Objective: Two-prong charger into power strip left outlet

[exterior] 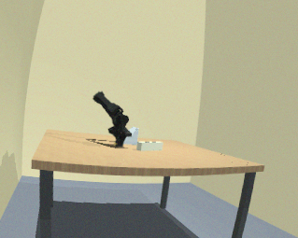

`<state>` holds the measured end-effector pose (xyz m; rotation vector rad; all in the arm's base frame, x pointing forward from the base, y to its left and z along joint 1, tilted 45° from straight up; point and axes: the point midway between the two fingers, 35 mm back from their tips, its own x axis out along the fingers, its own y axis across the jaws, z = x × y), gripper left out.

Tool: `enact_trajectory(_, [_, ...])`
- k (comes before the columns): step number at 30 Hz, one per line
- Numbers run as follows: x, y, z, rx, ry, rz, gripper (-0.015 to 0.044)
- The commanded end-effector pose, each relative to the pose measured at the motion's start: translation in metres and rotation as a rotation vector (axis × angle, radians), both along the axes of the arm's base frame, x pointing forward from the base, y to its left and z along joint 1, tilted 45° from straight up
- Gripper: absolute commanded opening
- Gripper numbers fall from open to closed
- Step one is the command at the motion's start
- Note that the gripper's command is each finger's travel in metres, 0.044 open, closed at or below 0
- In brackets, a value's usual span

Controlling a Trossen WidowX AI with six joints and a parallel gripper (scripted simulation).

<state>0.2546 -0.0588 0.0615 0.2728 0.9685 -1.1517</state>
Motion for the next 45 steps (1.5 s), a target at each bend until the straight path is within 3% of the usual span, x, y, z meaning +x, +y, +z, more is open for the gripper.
enact_trajectory(1, [0.000, 0.003, 0.003, 0.000, -0.002, -0.001, 0.0006])
enact_trajectory(17, [-0.007, 0.039, 0.040, -0.005, 0.005, 0.007, 0.0000])
enact_trajectory(45, [-0.013, 0.081, -0.020, -0.045, 0.372, 0.409, 0.0000])
